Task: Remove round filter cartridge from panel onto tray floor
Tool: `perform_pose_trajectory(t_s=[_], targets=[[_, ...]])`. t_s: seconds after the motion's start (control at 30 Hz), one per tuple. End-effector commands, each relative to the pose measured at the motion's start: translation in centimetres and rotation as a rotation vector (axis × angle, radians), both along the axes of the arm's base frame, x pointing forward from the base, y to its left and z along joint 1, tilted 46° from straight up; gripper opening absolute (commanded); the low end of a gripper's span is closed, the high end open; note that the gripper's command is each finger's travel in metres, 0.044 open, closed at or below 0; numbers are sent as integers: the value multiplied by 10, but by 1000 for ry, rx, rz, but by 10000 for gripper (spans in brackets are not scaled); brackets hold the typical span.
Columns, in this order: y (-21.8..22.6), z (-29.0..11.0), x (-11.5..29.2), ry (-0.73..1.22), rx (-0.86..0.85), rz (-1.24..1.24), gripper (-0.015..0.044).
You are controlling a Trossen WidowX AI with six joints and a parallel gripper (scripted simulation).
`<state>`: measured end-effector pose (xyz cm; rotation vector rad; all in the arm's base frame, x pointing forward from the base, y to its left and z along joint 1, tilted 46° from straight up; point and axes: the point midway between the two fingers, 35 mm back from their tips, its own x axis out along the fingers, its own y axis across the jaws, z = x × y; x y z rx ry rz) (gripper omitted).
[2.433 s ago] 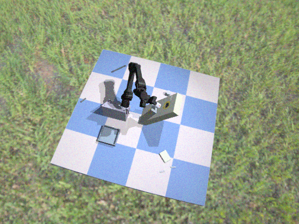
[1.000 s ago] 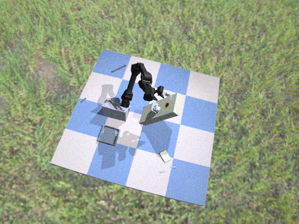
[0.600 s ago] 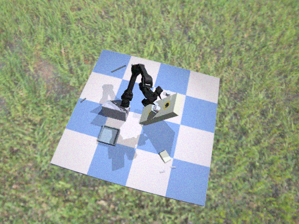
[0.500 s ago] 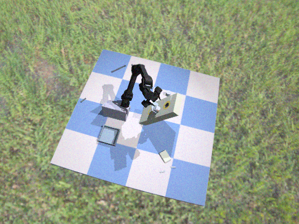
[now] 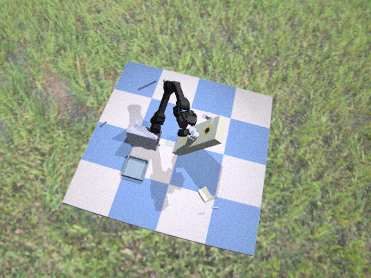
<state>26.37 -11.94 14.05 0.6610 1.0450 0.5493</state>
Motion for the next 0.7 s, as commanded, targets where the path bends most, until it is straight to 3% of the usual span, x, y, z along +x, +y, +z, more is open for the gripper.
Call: perform_pose_trajectory(t_s=[0.0,0.67], targets=[[4,-5,0,-17,-18,30,305],[26,-24,13,-18,-18,30,305]])
